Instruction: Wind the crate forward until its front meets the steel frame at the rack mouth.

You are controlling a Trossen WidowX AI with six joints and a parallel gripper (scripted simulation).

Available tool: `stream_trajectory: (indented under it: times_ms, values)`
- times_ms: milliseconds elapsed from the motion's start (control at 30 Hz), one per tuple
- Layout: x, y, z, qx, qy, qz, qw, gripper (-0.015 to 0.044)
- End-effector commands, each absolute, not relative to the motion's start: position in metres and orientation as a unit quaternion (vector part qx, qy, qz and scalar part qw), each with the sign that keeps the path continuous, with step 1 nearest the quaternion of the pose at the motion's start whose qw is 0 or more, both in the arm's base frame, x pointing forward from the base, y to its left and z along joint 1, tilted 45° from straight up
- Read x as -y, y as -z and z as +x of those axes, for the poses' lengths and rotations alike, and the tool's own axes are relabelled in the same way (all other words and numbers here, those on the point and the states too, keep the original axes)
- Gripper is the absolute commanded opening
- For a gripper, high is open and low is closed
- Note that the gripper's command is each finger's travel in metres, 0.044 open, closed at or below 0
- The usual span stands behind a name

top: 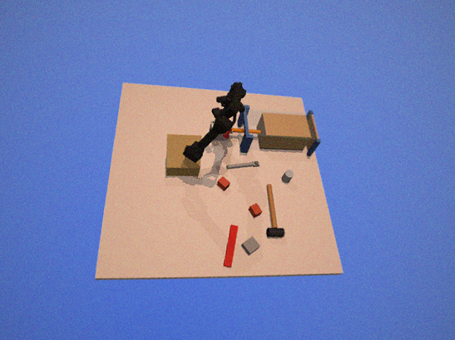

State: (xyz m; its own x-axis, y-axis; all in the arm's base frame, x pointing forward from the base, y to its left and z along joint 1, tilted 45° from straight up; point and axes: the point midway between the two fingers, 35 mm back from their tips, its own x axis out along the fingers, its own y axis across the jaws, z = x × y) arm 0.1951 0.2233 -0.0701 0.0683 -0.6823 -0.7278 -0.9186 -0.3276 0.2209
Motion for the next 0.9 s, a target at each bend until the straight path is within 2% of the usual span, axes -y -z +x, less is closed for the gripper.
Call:
stream_trajectory:
  times_ms: [0,867]
  values:
    - [-0.2240,0.0695,0.1956,-0.559,-0.390,-0.716,0.153,0.0000]
    - [-0.2235,0.0694,0.1961,-0.564,-0.391,-0.711,0.150,0.0000]
